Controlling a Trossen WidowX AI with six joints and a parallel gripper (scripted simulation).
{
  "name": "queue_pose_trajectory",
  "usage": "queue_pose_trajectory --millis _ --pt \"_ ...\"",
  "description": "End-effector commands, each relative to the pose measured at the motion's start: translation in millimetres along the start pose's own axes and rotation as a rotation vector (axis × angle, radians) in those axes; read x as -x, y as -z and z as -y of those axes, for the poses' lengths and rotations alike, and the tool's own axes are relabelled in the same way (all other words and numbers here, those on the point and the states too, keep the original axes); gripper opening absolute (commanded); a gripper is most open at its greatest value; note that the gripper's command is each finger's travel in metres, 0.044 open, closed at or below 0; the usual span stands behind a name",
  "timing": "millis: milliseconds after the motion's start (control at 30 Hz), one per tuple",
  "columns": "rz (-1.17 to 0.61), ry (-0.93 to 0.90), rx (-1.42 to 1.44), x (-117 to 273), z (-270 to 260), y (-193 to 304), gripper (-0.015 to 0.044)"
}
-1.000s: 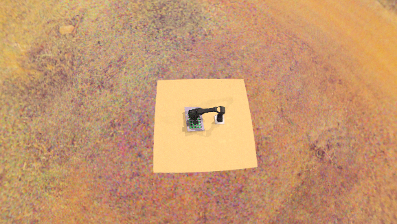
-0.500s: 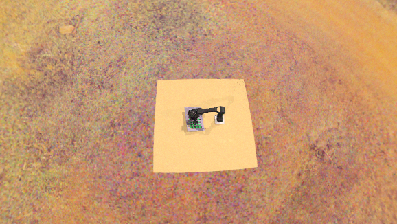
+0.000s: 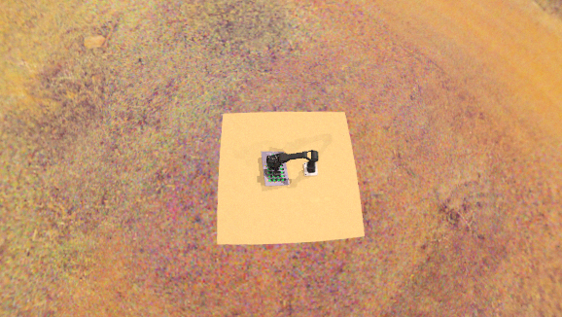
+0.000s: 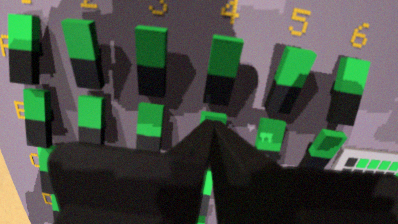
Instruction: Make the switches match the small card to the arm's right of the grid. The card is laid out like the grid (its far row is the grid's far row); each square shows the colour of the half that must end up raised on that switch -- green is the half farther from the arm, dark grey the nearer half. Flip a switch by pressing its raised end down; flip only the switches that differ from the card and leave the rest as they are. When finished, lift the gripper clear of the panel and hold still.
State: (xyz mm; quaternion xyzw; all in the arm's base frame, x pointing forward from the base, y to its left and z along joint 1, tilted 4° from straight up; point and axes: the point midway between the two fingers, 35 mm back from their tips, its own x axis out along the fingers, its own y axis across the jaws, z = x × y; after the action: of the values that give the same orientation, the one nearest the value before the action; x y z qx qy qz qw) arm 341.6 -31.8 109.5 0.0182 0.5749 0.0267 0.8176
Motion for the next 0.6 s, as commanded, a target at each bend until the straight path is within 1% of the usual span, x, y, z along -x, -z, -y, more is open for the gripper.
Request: queue_pose_trajectory --millis 0,100,233,433,567 --pt "-0.003 0.003 -0.005 -1.4 0.4 0.8 0.0" --pt "0.0 0.0 0.0 2.9 0.1 0.1 0.0" --pt "0.02 0.003 -0.004 59.9 0.4 2.7 0.0" --pt "0.021 0.003 -0.005 63.8 -0.7 4.8 0.0" --pt "0.018 0.002 -0.005 69.0 -16.1 30.8 0.0"
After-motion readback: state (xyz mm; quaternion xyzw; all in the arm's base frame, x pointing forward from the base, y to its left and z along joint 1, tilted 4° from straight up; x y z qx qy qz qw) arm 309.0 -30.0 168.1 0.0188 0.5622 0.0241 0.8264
